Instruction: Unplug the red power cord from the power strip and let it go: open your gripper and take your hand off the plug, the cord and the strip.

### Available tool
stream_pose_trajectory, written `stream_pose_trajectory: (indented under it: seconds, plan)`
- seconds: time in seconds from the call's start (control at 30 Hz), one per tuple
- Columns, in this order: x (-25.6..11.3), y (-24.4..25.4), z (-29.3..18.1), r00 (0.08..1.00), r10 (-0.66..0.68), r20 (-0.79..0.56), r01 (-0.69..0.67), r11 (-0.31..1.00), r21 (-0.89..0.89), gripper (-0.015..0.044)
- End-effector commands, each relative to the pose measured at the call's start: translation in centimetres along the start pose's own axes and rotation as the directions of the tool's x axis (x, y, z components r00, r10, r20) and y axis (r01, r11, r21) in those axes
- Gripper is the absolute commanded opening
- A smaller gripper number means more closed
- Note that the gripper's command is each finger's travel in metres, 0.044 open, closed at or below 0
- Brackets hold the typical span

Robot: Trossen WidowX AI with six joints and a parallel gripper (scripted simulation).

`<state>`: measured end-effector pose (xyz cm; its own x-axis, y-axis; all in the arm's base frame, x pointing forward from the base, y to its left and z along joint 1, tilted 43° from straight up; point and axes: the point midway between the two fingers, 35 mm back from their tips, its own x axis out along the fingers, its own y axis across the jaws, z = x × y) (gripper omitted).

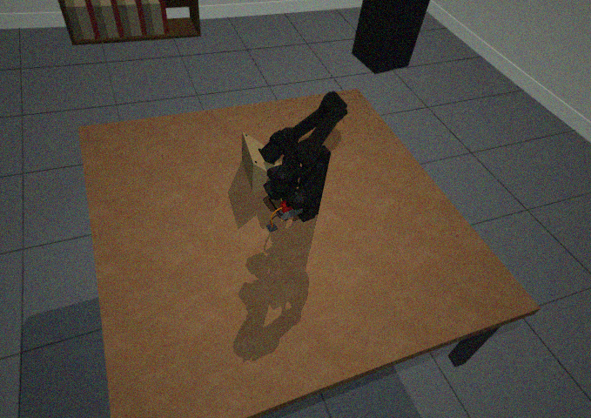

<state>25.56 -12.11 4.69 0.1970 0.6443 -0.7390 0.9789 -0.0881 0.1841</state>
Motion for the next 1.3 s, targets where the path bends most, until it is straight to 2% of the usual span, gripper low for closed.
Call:
stream_pose_trajectory:
  seconds: [0.0, 1.07, 1.27]
  plan:
    - [-0.2, 0.2, 0.9, 1.0, 0.002, 0.01, -0.002, 1.0, -0.004, 0.0]
    - [-0.9, 0.3, 6.1, 1.0, 0.002, 0.009, -0.002, 1.0, 0.0, 0.0]
    - [-0.4, 0.0, 5.3, 1.0, 0.003, 0.006, -0.003, 1.0, 0.002, 0.0157]
